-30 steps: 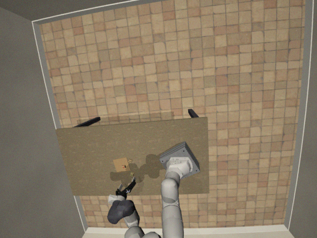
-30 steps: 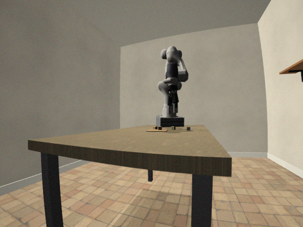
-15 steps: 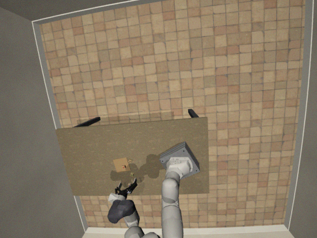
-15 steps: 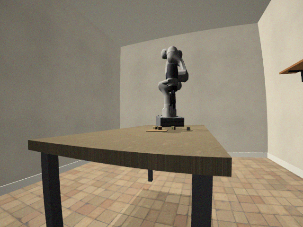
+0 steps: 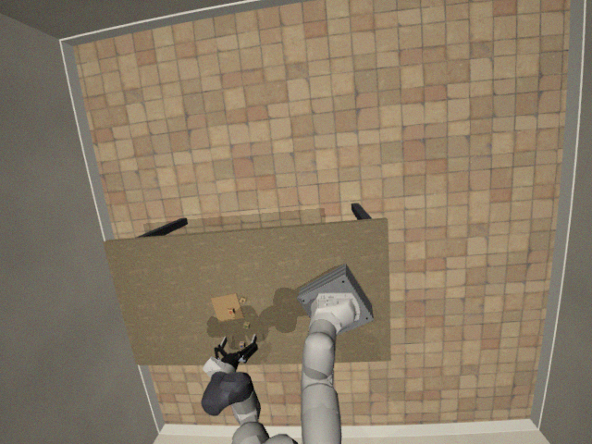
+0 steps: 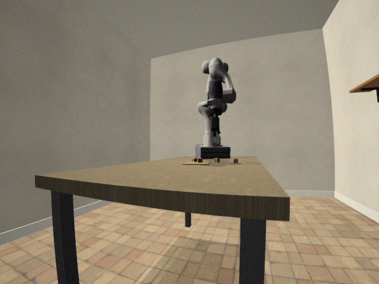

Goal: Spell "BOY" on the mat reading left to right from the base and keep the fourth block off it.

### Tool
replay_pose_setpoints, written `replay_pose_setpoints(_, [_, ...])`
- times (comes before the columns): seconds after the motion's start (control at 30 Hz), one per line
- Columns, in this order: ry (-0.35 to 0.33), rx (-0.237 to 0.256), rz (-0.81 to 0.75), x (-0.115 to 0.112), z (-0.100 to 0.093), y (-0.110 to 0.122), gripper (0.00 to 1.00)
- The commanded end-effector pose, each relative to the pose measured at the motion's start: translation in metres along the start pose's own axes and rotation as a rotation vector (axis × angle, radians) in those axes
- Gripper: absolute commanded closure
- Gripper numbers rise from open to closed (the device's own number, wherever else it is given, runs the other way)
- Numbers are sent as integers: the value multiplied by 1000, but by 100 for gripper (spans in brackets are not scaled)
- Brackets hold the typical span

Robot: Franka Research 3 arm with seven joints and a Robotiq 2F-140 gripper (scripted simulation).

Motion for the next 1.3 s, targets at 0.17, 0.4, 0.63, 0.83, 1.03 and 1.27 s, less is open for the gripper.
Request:
replay_pose_setpoints(0.17, [-4, -1, 210, 0, 3, 1, 0])
replay_pose_setpoints(0.4, [-6, -3, 305, 0, 5, 1, 0])
replay_pose_setpoints(0.63, [-8, -5, 377, 0, 7, 2, 0])
replay_pose_setpoints(0.83, [-8, -5, 378, 0, 7, 2, 68])
replay_pose_setpoints(1.03, [-8, -5, 378, 0, 7, 2, 68])
replay_pose_setpoints(1.27, [-8, -5, 378, 0, 7, 2, 68])
Point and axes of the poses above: the point where the finger pads meet when closed, its own z axis out along the fingers, its own y axis across the jaws, x = y × z, the point moved 7 cm from there along -z, back along the fingers, and after that the axes turned 9 degrees about -z, right-handed, at the moved point
